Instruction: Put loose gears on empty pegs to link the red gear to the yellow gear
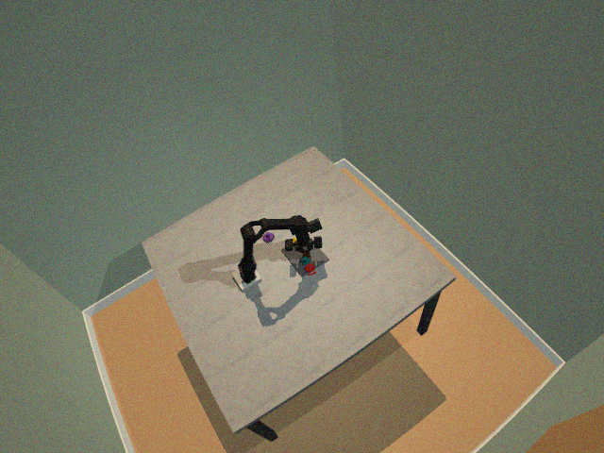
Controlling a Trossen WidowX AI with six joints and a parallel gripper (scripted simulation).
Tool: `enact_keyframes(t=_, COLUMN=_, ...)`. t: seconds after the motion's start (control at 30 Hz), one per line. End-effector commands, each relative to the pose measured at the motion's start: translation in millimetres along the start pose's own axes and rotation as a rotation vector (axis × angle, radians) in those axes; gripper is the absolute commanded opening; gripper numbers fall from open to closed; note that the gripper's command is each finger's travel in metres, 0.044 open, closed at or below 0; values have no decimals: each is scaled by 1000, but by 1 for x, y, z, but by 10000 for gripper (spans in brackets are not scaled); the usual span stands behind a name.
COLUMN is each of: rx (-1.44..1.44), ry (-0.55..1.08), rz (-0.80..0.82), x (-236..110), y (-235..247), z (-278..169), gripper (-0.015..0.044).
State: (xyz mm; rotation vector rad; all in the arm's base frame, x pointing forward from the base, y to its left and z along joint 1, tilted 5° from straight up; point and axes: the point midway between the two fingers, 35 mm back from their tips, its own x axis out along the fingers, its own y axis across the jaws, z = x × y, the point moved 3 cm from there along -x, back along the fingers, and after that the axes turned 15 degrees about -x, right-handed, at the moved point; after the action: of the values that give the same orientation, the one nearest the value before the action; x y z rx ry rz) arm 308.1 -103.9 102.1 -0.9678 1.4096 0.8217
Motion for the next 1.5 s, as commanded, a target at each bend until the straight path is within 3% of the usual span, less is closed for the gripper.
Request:
enact_keyframes(t=0.0, rx=-92, ry=2, rz=-1, x=2, y=0, z=-1, gripper=0)
enact_keyframes(t=0.27, rx=-27, ry=2, rz=-1, x=4, y=-1, z=0, gripper=0)
enact_keyframes(t=0.8, rx=393, ry=2, rz=-1, x=7, y=0, z=-1, gripper=0)
enact_keyframes(t=1.0, rx=314, ry=2, rz=-1, x=5, y=0, z=-1, gripper=140)
enact_keyframes(t=1.47, rx=151, ry=2, rz=-1, x=-43, y=0, z=0, gripper=140)
